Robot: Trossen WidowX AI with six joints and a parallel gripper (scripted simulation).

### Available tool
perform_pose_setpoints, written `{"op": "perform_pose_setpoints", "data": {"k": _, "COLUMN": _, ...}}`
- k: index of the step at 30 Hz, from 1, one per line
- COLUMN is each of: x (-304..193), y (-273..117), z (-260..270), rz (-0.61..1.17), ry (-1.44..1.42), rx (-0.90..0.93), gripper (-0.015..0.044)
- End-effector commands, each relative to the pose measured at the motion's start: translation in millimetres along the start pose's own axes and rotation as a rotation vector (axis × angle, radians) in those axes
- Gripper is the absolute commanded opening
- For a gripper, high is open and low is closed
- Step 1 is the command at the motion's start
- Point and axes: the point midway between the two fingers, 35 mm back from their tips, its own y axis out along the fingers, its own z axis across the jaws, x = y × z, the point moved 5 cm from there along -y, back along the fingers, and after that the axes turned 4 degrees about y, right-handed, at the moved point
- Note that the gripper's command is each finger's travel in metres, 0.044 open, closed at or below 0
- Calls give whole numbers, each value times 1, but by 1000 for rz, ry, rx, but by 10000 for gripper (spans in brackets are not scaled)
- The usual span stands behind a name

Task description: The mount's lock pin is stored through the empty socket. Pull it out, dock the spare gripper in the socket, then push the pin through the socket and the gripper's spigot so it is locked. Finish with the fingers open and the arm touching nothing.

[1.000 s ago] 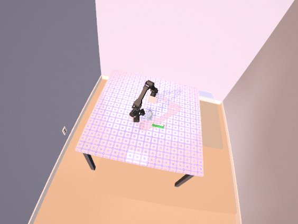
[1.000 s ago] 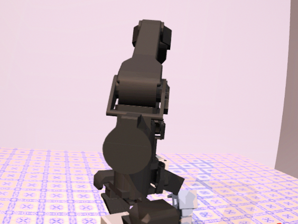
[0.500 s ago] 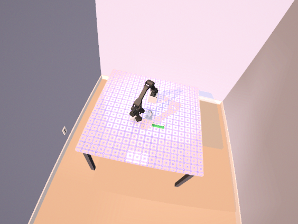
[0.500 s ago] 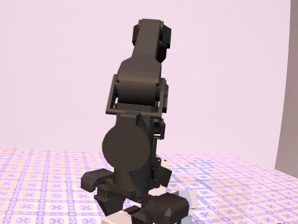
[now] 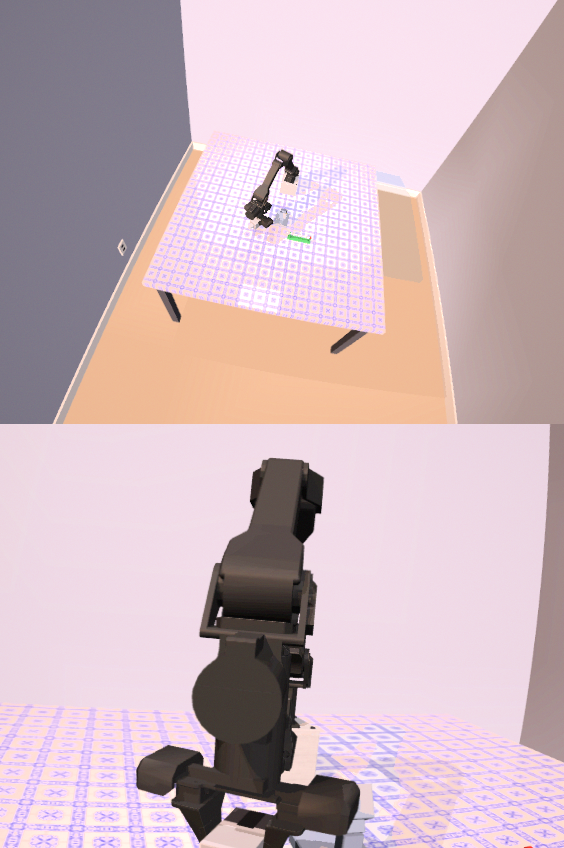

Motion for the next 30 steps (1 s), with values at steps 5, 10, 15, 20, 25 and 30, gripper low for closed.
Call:
{"op": "perform_pose_setpoints", "data": {"k": 5, "x": 1, "y": -5, "z": 2, "rz": 16, "ry": -149, "rx": 1, "gripper": 0}}
{"op": "perform_pose_setpoints", "data": {"k": 10, "x": 1, "y": -2, "z": 2, "rz": 16, "ry": -152, "rx": 1, "gripper": 0}}
{"op": "perform_pose_setpoints", "data": {"k": 15, "x": 2, "y": 19, "z": 2, "rz": 16, "ry": -173, "rx": 1, "gripper": 0}}
{"op": "perform_pose_setpoints", "data": {"k": 20, "x": 2, "y": 28, "z": 2, "rz": 15, "ry": -182, "rx": 1, "gripper": 0}}
{"op": "perform_pose_setpoints", "data": {"k": 25, "x": 2, "y": 35, "z": 2, "rz": 15, "ry": -182, "rx": 1, "gripper": 0}}
{"op": "perform_pose_setpoints", "data": {"k": 30, "x": 1, "y": 42, "z": 2, "rz": 15, "ry": -182, "rx": 1, "gripper": 0}}
